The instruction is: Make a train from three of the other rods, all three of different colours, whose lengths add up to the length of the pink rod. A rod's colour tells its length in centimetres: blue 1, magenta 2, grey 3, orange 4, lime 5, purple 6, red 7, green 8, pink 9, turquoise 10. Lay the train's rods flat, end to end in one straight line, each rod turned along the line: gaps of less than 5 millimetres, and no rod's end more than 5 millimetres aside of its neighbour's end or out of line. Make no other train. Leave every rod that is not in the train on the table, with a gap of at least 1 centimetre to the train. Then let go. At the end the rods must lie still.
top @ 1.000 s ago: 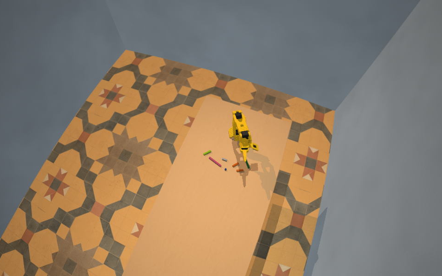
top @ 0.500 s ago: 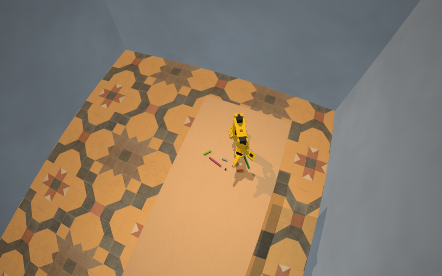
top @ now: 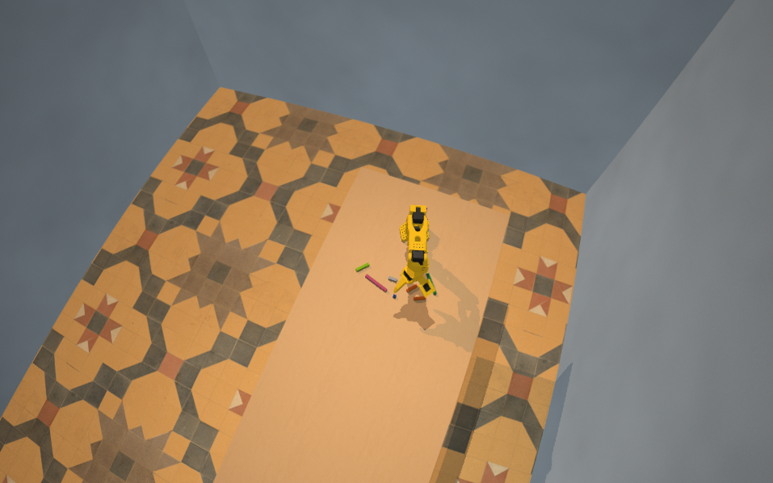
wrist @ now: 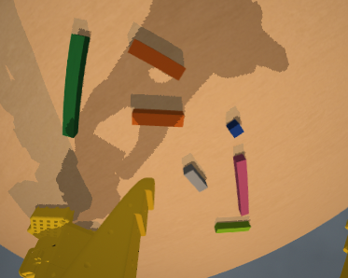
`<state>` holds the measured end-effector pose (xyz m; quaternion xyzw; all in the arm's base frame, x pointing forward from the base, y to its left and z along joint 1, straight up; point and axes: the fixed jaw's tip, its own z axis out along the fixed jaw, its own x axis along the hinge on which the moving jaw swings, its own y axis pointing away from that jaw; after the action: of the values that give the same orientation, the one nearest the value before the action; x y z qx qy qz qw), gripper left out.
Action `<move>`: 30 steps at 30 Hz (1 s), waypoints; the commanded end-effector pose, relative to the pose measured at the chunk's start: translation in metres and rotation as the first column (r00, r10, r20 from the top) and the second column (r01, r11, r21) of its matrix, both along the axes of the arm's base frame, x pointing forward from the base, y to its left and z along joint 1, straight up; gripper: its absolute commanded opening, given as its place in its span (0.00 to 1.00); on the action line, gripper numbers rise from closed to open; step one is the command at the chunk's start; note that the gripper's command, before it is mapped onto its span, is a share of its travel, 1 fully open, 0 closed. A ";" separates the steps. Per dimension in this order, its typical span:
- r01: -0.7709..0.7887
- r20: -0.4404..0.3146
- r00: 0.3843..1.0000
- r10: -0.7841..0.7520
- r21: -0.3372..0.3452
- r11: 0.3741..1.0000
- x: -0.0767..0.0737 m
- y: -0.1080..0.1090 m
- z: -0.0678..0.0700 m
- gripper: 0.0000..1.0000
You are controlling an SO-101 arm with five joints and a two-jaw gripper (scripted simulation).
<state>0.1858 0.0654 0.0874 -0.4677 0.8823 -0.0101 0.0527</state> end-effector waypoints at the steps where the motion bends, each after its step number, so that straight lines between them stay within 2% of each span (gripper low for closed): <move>1: 0.152 0.033 0.988 -0.153 0.029 0.988 0.014 -0.004 0.006 0.48; 7: 0.335 0.002 0.942 -0.335 0.035 0.942 0.025 -0.011 0.001 0.41; 13: 0.552 -0.035 0.834 -0.551 0.031 0.833 0.038 -0.023 -0.008 0.31; 15: 0.552 -0.035 0.834 -0.551 0.031 0.833 0.038 -0.023 -0.008 0.31; 23: 0.720 -0.064 0.693 -0.718 0.018 0.694 0.048 -0.034 -0.018 0.23; 30: 0.776 -0.073 0.630 -0.774 0.011 0.631 0.052 -0.039 -0.022 0.19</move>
<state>0.2293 0.0285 0.0536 -0.0638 0.9979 -0.0008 -0.0079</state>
